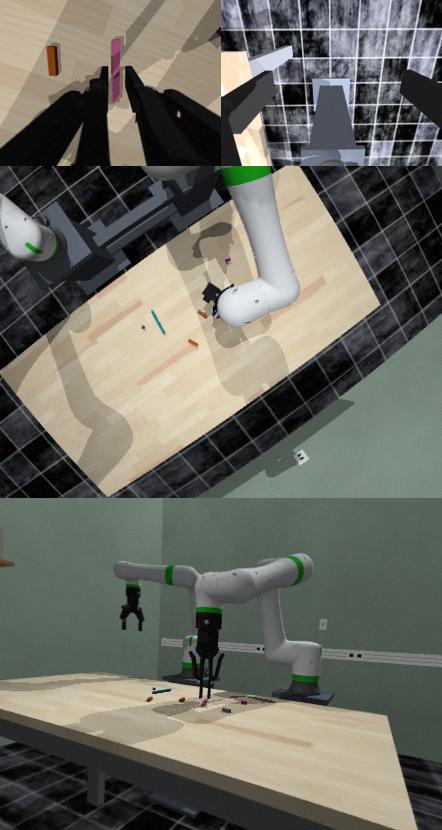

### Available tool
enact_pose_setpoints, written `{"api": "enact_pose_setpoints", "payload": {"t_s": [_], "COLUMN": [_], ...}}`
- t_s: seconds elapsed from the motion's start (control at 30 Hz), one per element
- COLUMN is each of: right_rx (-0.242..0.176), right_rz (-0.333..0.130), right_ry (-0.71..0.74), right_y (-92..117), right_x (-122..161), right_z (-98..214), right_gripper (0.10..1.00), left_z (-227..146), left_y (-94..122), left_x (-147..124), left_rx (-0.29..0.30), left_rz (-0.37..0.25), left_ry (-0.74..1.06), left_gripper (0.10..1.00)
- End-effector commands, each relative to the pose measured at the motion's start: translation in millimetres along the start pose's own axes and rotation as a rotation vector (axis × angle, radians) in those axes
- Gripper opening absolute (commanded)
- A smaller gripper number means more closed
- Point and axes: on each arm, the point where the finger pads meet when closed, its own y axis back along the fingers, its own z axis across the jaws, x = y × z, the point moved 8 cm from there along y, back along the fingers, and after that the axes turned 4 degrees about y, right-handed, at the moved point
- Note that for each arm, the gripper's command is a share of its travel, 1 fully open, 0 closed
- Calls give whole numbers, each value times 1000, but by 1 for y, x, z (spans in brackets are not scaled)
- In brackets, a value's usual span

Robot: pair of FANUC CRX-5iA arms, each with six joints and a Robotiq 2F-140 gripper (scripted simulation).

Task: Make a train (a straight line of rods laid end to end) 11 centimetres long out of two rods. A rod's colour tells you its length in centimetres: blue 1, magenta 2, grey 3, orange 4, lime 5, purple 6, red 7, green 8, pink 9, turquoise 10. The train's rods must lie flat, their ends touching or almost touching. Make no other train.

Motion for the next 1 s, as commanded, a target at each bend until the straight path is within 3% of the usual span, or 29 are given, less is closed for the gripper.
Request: {"api": "enact_pose_setpoints", "payload": {"t_s": [0.0,0.97], "right_rx": [0,0], "right_rz": [2,2], "right_ry": [0,0], "right_y": [1,1], "right_x": [0,0], "right_z": [0,0], "right_gripper": [1000,1000], "left_z": [0,0], "left_y": [-1,-4], "left_x": [0,0], "left_rx": [2,2], "left_rz": [-1,-1], "left_ry": [0,0], "left_gripper": [231,231]}}
